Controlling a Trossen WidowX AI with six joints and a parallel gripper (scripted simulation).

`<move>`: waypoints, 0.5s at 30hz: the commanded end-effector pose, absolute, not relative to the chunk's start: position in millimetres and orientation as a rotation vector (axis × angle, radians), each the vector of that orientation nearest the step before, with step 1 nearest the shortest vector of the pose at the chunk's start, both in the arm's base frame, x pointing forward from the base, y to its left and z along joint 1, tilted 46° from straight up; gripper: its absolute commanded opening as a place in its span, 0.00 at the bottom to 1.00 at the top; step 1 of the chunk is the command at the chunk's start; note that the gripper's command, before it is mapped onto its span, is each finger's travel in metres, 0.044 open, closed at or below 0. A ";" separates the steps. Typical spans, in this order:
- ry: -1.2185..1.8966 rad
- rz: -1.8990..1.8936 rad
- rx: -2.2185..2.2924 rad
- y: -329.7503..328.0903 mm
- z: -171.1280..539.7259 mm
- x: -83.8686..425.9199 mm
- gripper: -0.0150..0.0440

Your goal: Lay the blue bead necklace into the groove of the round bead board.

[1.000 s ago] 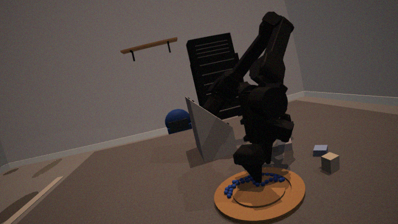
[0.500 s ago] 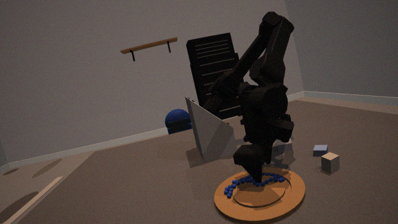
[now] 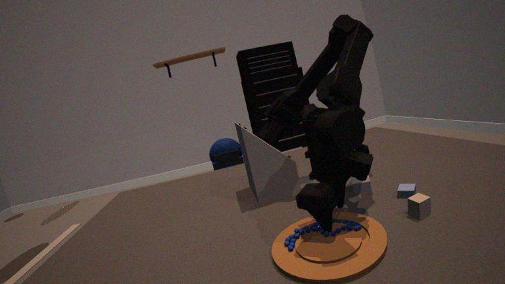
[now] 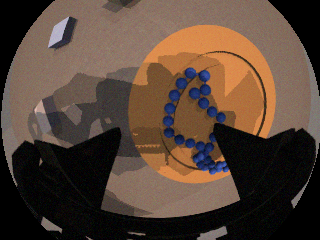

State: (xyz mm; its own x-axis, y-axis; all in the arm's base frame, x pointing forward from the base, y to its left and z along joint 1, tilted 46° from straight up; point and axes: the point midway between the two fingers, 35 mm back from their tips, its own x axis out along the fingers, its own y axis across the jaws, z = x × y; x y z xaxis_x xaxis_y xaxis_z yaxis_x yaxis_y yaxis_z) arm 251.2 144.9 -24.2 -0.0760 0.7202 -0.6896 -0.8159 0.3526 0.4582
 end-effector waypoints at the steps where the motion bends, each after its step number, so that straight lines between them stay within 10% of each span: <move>1: 1.046 1.271 -0.115 145.0 -24.3 251.5 1.00; 15: 1.141 1.183 0.005 141.9 -23.1 252.6 0.97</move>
State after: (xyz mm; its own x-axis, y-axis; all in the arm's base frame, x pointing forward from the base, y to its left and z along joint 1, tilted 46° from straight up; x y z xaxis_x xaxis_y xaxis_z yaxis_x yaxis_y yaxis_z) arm 251.4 144.6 -24.1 -0.0755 0.7202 -0.6896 -0.7874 0.3813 0.4844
